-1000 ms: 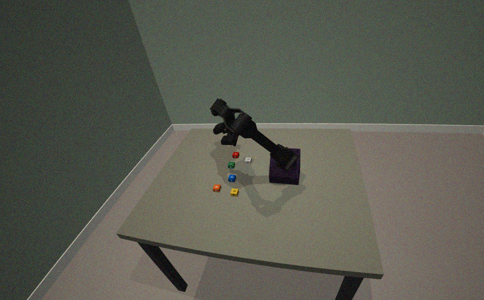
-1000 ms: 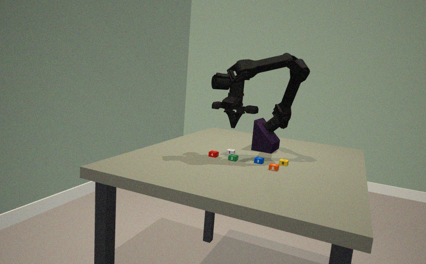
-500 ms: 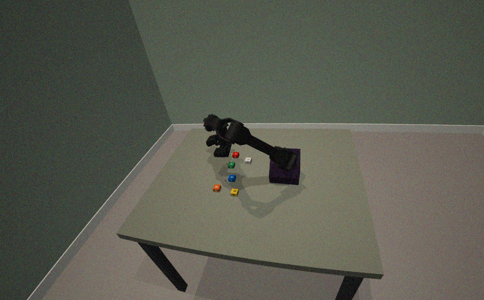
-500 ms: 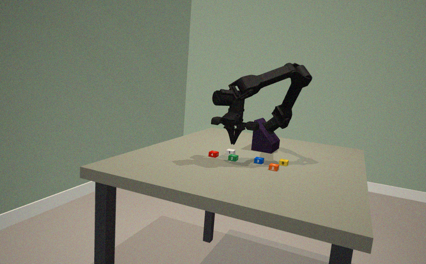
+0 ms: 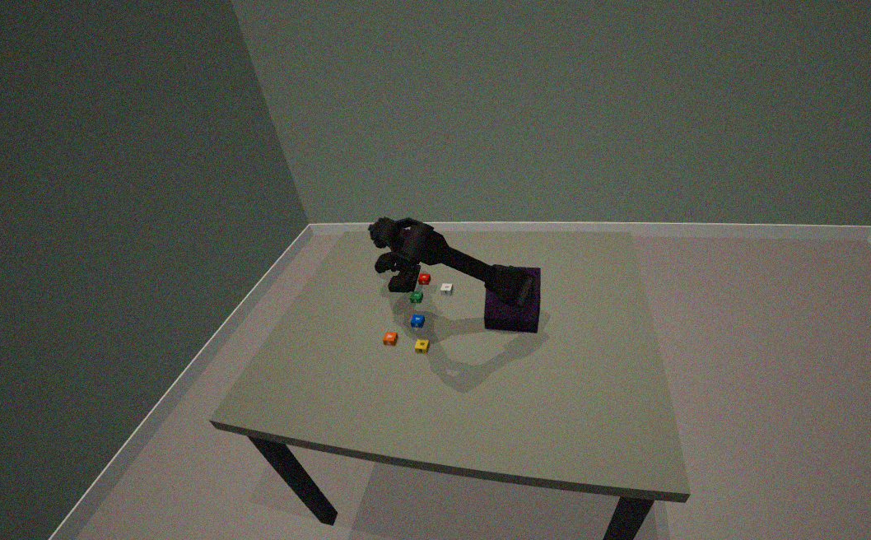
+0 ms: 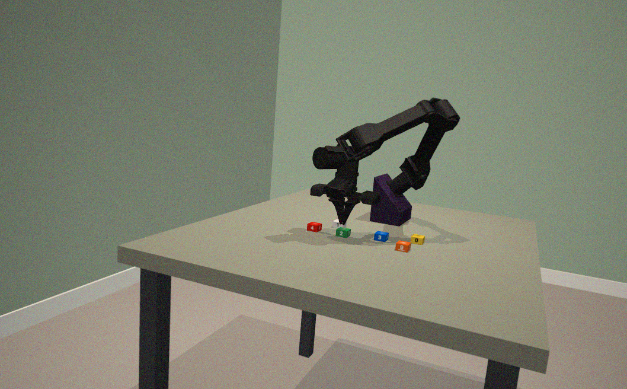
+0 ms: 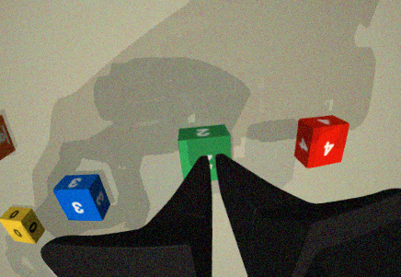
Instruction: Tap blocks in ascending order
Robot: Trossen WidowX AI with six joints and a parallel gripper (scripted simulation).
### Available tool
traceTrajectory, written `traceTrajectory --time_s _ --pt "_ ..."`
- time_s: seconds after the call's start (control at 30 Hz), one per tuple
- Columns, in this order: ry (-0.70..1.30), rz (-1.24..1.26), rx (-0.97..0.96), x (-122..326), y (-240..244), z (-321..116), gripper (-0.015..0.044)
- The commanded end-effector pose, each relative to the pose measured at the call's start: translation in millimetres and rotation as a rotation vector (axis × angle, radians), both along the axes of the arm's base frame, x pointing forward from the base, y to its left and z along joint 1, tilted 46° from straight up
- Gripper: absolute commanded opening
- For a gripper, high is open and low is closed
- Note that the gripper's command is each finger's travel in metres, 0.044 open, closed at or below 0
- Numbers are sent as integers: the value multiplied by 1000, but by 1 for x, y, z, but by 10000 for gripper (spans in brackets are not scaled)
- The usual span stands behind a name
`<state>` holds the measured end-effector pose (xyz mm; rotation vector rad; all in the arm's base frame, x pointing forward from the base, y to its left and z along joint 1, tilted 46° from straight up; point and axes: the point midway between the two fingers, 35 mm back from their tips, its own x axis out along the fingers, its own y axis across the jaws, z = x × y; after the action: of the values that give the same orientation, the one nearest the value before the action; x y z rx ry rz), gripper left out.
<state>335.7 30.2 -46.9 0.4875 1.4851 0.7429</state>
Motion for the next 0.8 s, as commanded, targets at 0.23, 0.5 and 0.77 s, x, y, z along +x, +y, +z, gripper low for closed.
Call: traceTrajectory --time_s 0.23,0.5,0.77 --pt "5 -4 5 -2 12 -12 20" --pt "0 -3 2 -1 10 -10 20" --pt "4 -4 2 2 -15 14 20"
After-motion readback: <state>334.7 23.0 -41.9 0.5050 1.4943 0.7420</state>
